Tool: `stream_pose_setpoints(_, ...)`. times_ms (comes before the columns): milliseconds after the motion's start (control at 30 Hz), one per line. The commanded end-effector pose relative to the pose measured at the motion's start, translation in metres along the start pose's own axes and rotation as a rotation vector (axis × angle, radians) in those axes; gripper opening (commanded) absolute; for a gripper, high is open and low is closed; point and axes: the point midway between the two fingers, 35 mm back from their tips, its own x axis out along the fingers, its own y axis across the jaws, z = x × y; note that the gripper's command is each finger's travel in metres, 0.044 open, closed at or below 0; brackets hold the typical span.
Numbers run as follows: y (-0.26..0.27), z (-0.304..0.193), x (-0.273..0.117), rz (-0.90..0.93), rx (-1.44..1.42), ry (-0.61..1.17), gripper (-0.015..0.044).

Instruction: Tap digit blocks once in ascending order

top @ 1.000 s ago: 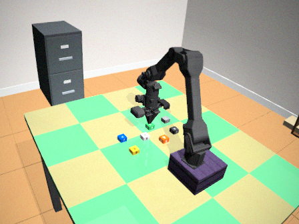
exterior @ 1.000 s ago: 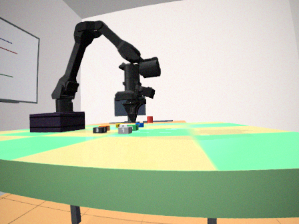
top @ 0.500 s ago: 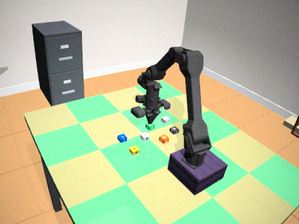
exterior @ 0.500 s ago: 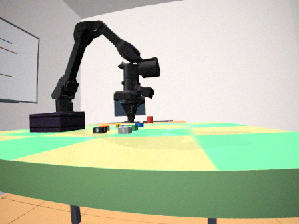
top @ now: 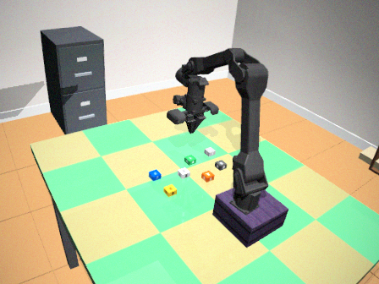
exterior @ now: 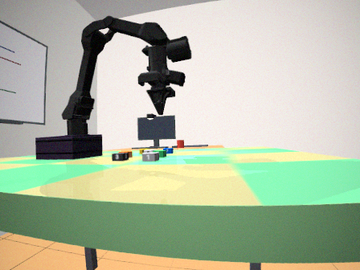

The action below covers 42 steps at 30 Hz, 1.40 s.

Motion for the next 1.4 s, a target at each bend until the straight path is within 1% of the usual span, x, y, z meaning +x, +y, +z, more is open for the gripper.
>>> stream_pose_setpoints(0, 0.0, -0.01, -0.004, 0.001, 0.003, 0.022, 0.002)
stream_pose_setpoints(233, 0.0, -0.091, -0.006, 0.001, 0.002, 0.028, 0.002)
stream_pose_setpoints(300, 0.0, -0.107, -0.004, 0.001, 0.002, 0.03, 0.002)
stream_pose_setpoints(533, 0.0, -0.108, -0.001, 0.001, 0.002, 0.03, 0.002)
stream_pose_setpoints(600, 0.0, -0.106, 0.02, 0.001, 0.002, 0.03, 0.002)
stream_pose_setpoints(667, 0.0, -0.108, 0.055, 0.001, 0.002, 0.03, 0.002)
stream_pose_setpoints(733, 0.0, -0.111, 0.075, 0.001, 0.002, 0.03, 0.002)
stream_pose_setpoints(967, 0.001, -0.111, 0.078, 0.001, 0.002, 0.03, 0.002)
stream_pose_setpoints(1367, 0.001, -0.112, 0.097, 0.001, 0.002, 0.031, 0.002)
